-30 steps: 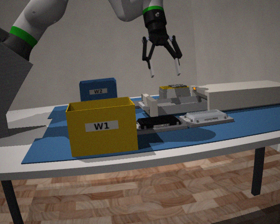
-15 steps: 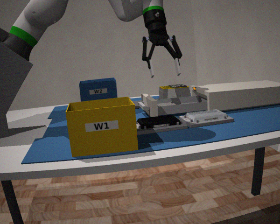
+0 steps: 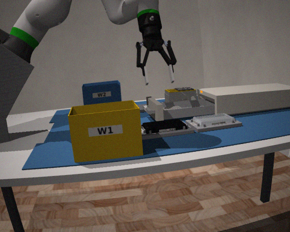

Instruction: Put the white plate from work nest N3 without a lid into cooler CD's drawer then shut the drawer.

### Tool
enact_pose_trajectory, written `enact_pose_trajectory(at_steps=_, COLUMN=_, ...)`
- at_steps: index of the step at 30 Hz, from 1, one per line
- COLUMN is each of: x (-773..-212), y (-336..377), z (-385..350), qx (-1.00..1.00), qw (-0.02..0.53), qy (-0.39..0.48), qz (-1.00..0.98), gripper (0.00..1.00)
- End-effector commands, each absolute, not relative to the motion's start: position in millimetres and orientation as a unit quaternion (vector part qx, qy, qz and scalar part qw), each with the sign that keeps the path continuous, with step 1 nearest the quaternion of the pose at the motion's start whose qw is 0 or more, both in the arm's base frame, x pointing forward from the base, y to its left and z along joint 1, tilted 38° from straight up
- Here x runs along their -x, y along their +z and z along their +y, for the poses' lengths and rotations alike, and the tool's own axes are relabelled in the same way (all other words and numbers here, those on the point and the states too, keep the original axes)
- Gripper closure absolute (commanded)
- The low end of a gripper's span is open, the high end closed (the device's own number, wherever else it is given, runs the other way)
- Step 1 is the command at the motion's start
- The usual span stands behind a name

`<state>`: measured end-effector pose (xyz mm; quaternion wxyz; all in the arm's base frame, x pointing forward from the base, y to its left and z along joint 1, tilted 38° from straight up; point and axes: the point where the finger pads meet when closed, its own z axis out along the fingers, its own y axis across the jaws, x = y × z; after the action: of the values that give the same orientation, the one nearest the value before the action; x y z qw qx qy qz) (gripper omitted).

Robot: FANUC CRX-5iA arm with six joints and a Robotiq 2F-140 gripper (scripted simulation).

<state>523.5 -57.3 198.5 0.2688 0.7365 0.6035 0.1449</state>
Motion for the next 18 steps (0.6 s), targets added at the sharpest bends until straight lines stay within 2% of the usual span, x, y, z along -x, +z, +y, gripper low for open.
enact_pose_trajectory(at_steps=1, x=-518, y=193, z=-56, qx=-0.736, qw=0.270, qy=0.145, qz=0.603, gripper=0.40)
enact_pose_trajectory(at_steps=11, x=-493, y=163, z=-49, qx=-0.736, qw=0.270, qy=0.145, qz=0.603, gripper=0.45)
enact_pose_trajectory(at_steps=12, x=-490, y=160, z=-48, qx=-0.736, qw=0.270, qy=0.145, qz=0.603, gripper=1.00)
enact_pose_trajectory(at_steps=18, x=-480, y=148, z=-45, qx=-0.736, qw=0.270, qy=0.145, qz=0.603, gripper=1.00)
